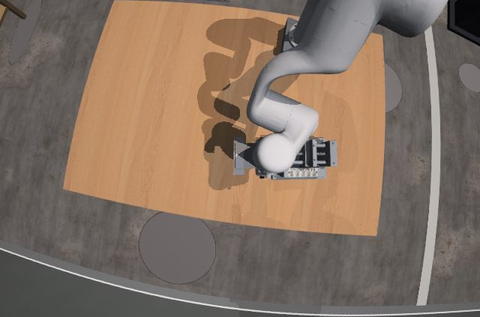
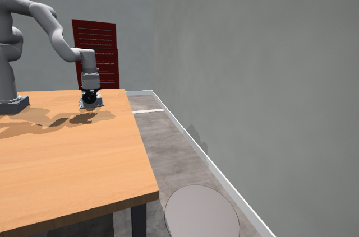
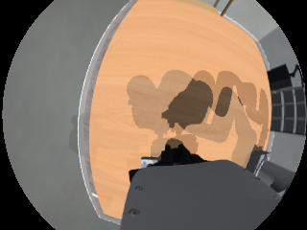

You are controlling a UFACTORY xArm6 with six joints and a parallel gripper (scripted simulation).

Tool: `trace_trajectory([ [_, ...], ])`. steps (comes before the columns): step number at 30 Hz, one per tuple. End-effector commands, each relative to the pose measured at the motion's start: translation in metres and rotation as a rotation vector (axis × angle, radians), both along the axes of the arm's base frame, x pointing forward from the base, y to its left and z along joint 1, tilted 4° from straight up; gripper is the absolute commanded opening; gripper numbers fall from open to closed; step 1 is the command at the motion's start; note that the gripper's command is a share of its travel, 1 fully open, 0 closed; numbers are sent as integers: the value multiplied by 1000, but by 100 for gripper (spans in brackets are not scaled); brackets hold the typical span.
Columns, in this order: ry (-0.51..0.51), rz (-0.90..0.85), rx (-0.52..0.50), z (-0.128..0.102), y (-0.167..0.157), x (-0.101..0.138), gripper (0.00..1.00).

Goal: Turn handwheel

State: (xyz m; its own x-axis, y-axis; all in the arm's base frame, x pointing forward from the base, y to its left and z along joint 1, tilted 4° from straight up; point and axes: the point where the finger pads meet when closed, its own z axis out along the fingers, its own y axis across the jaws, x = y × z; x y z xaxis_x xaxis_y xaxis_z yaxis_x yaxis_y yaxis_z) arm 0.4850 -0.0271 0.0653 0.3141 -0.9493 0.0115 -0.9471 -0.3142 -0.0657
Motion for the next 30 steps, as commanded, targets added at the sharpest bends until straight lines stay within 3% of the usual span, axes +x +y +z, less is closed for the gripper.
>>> trace_trajectory([
  [1, 0, 0, 0, 0, 0, 1, 6],
  [30, 0, 0, 0, -16, 3, 12, 6],
])
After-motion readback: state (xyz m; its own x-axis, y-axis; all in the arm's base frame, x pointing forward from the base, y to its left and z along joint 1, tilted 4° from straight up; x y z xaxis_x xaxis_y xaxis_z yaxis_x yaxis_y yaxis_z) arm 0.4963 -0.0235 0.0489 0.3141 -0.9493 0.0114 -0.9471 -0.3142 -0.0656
